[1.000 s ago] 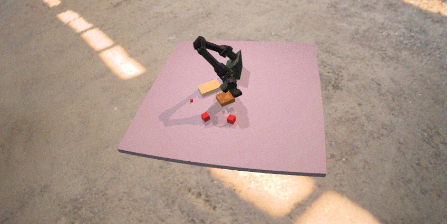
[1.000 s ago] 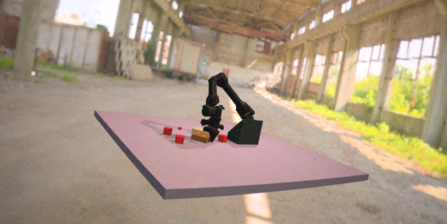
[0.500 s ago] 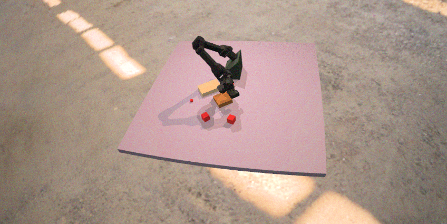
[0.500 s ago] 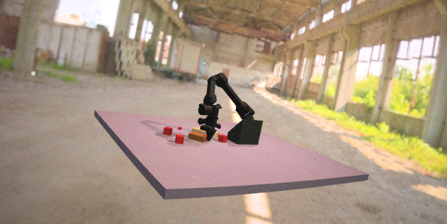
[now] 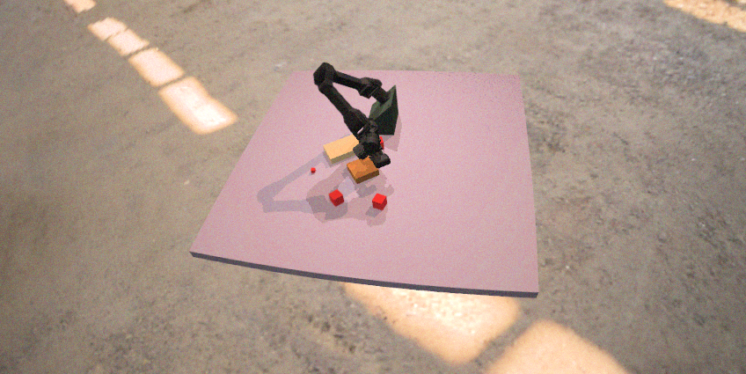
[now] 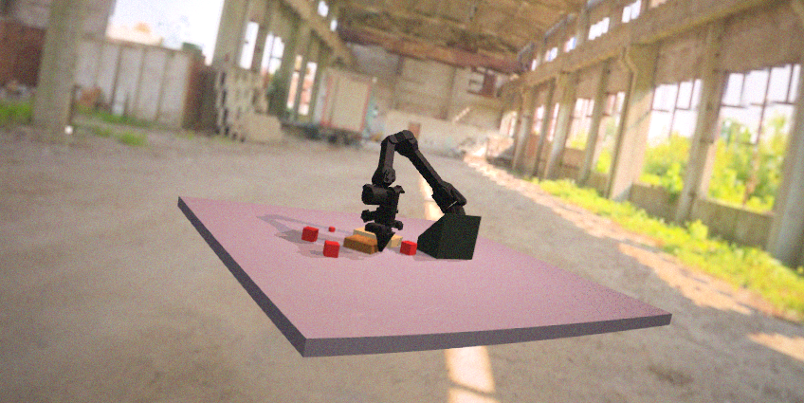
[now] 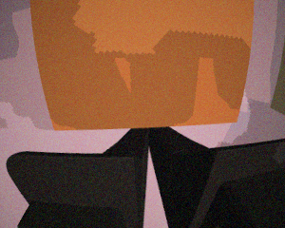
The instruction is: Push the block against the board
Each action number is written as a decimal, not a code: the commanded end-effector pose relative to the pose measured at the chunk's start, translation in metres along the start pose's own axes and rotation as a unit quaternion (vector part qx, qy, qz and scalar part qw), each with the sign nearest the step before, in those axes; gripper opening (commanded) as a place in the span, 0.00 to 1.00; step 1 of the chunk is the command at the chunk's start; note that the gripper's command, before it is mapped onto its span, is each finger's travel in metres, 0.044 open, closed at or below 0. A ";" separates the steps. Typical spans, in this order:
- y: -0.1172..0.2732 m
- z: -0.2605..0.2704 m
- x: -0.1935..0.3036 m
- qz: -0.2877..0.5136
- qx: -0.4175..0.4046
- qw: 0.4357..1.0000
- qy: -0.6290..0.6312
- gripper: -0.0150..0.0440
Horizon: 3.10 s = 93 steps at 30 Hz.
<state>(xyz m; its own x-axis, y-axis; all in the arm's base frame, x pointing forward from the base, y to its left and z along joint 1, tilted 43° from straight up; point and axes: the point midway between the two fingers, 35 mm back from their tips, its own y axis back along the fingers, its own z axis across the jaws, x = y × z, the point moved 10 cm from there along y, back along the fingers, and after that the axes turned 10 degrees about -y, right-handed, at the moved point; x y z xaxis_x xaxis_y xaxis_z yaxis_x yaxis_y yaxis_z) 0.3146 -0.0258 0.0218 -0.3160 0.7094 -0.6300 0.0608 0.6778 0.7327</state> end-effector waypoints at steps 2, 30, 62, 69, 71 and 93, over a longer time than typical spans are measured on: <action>0.000 0.000 0.007 -0.003 -0.001 1.000 -0.002 0.25; 0.000 -0.009 0.049 -0.003 0.000 1.000 -0.001 0.25; 0.030 0.028 -0.138 -0.006 -0.001 1.000 0.005 0.25; 0.002 0.026 -0.138 -0.007 -0.001 1.000 0.005 0.25; 0.002 0.026 -0.137 -0.007 -0.001 1.000 0.005 0.25; 0.002 0.023 -0.117 -0.007 -0.001 1.000 0.005 0.25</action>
<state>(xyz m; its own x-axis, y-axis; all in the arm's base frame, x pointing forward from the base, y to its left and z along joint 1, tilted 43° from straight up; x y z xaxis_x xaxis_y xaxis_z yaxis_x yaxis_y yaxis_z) 0.3744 -0.1032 0.0921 -0.3238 0.6937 -0.6433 0.0516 0.6919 0.7201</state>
